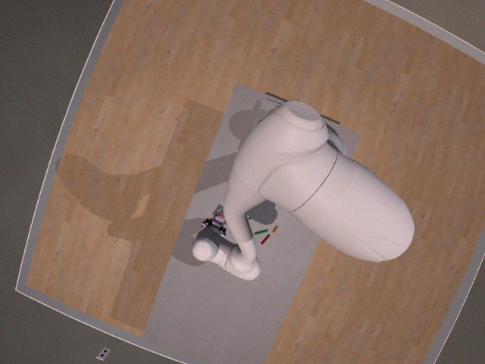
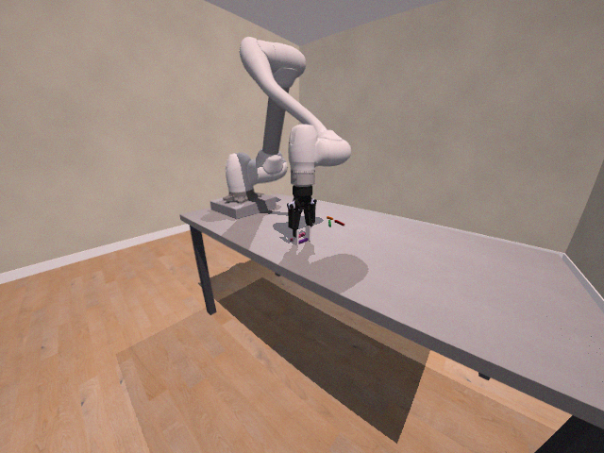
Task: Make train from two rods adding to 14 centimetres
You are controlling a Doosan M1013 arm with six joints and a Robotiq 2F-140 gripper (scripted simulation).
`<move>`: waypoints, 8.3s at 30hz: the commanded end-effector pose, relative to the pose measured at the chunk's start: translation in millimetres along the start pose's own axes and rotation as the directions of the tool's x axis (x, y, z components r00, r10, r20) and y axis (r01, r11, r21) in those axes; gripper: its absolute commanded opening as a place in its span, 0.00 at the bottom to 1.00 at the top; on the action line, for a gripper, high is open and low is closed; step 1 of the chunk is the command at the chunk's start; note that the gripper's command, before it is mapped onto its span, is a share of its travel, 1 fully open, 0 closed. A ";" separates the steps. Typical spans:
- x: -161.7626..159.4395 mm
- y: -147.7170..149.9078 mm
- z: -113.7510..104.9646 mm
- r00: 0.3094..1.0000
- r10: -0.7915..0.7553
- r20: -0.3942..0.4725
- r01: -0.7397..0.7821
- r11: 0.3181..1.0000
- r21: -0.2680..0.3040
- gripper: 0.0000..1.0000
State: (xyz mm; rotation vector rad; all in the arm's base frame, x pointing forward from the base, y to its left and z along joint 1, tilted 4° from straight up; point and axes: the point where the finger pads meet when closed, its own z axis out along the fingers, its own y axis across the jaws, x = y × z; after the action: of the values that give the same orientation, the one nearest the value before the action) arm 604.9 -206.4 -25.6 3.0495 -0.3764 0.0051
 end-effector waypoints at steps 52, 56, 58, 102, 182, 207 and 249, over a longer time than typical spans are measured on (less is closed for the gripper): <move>0.0 0.0 -99.9 1.000 0.000 0.000 0.000 1.000 0.000 0.36; 0.1 -1.5 -99.9 1.000 0.000 0.000 0.000 1.000 0.000 0.36; 1.2 -27.7 -100.0 1.000 0.006 0.000 -0.006 1.000 0.000 0.36; -4.6 -131.6 -49.9 1.000 0.031 0.000 -0.031 1.000 0.000 0.36; -4.4 -131.6 -0.9 1.000 0.031 0.000 -0.031 1.000 0.000 0.36; -4.4 -131.6 -0.9 1.000 0.031 0.000 -0.031 1.000 0.000 0.36; -4.4 -131.6 -8.1 1.000 0.031 0.000 -0.031 1.000 0.000 0.48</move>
State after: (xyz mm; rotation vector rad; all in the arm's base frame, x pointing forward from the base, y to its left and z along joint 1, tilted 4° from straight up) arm 632.6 -77.5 -27.2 3.0434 -0.4237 0.0066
